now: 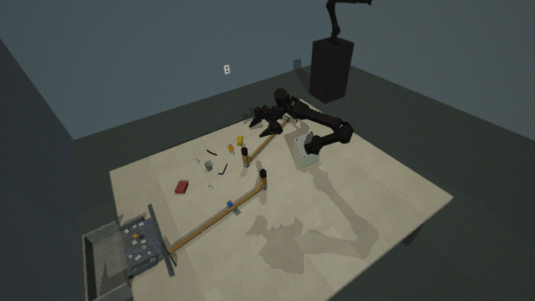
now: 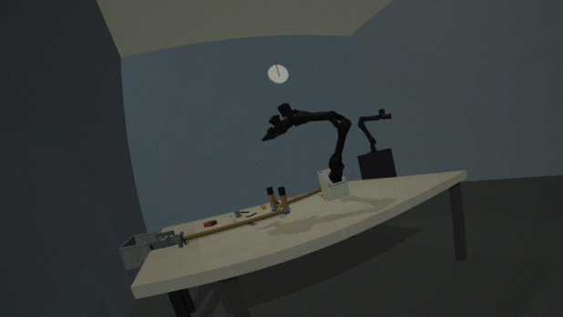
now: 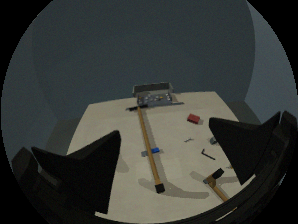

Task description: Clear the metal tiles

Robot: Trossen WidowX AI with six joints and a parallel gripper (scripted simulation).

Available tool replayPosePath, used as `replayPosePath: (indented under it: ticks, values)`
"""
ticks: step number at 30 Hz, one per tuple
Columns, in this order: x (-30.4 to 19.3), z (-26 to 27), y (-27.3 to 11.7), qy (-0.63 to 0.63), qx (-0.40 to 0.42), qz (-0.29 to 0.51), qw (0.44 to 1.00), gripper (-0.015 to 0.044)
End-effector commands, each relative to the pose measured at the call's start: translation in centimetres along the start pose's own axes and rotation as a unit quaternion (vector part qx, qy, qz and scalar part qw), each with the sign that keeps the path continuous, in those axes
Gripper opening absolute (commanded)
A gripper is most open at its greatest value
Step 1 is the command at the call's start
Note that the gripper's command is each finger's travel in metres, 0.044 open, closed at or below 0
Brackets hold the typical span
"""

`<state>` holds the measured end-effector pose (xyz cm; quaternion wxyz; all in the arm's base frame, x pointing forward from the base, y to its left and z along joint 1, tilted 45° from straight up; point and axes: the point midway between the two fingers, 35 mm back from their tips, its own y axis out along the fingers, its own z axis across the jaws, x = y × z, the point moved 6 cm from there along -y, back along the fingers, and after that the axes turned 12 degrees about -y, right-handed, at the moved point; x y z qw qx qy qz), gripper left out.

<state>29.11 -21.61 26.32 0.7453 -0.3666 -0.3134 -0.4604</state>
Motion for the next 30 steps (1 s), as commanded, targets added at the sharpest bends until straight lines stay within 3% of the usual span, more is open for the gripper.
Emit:
replayPosePath:
  ticks: [1, 24, 30]
  values:
    - [-0.5, 0.3, -1.4, 0.005, -0.006, -0.015, 1.000, 0.0440]
    - [-4.0, 1.7, -7.7, 0.015, -0.049, -0.094, 0.994, 0.0440]
    - [-4.1, 1.6, -7.7, 0.015, -0.052, -0.099, 0.994, 0.0440]
